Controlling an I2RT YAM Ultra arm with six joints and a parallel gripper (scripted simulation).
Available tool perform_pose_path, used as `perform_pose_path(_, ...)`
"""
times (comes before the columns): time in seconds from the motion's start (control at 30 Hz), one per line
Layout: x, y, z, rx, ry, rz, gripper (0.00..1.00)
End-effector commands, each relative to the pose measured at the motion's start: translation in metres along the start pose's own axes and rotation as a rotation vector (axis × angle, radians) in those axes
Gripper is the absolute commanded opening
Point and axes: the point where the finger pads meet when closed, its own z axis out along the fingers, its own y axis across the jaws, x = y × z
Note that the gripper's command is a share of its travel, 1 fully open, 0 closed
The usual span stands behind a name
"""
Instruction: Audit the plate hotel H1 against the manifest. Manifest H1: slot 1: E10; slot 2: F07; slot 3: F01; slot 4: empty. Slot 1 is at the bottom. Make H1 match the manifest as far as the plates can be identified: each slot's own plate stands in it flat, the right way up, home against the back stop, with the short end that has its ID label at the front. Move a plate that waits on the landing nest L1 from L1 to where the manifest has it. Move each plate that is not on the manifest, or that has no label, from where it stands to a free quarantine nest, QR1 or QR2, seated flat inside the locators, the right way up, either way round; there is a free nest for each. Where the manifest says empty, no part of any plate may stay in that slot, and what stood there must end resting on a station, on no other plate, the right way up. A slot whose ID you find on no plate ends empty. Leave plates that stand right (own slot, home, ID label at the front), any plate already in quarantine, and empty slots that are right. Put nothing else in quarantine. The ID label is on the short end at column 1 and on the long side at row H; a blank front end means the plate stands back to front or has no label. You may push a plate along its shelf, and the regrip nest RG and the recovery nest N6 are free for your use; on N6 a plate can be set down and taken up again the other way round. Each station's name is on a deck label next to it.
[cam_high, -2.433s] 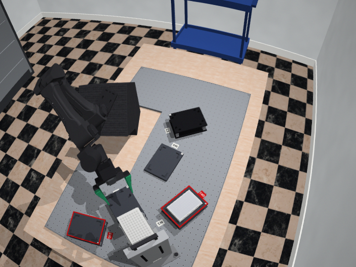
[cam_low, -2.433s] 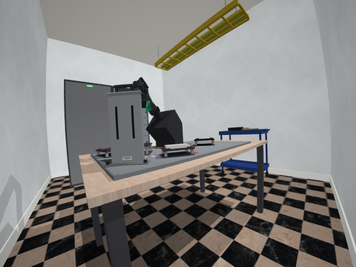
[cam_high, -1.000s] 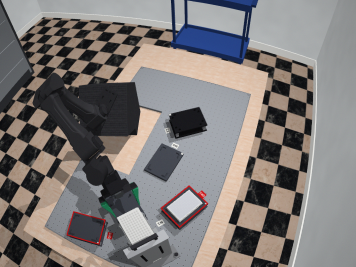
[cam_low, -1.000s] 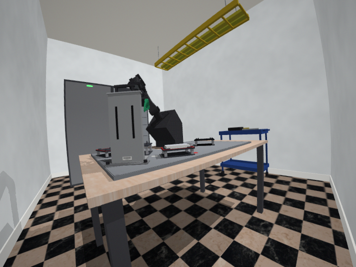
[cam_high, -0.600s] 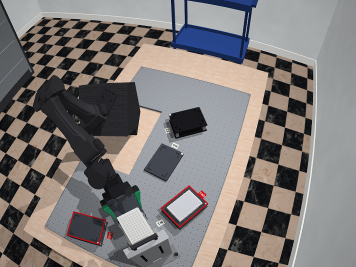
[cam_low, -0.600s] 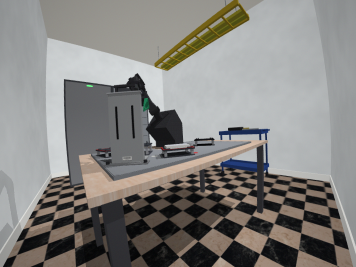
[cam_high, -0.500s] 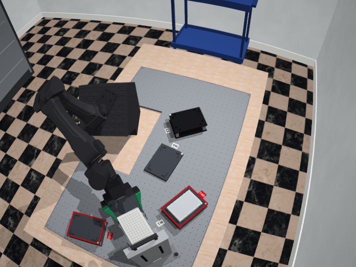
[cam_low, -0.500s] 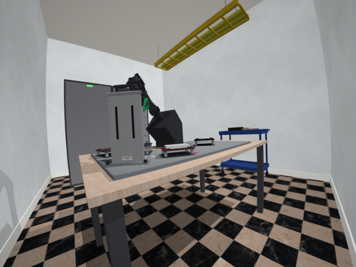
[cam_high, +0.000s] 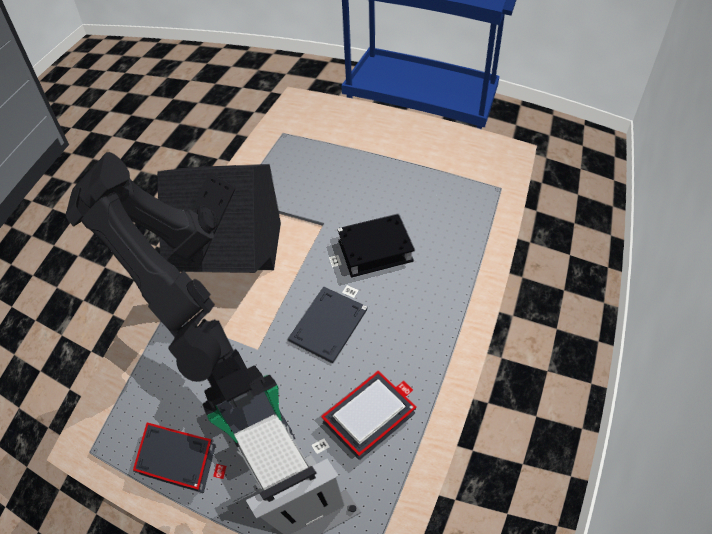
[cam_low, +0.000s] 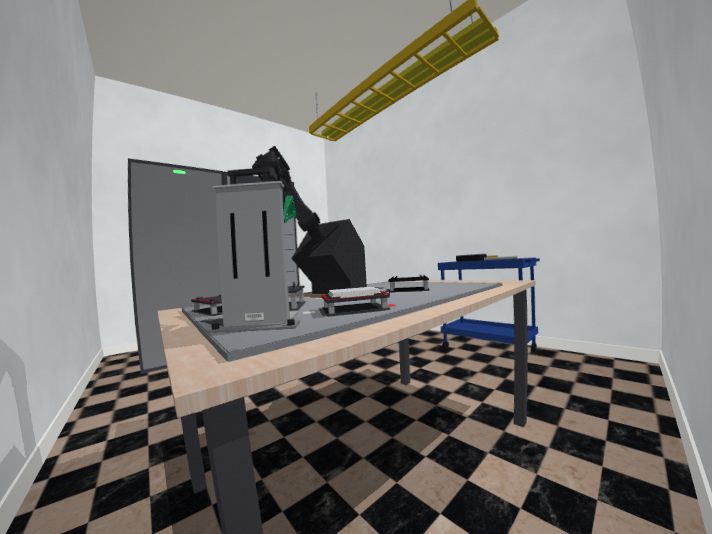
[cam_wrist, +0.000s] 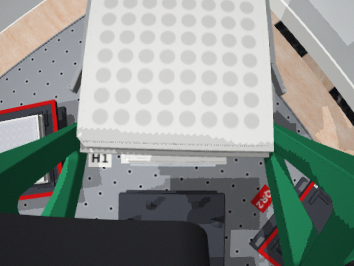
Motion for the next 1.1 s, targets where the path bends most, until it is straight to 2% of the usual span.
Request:
perform_pose_path(0.0, -0.011, -0.001, -0.002, -0.006, -0.03, 0.008, 0.87)
perform_pose_path(0.6, -0.01, -0.002, -0.002, 0.001, -0.027, 0.008, 0.87)
perform_pose_path(0.63, -0.025, -0.004, -0.005, 0.001, -0.067, 0.02, 0.87)
perform_pose_path(1.07, -0.026, -0.005, -0.01, 0.001, -0.061, 0.02, 0.87)
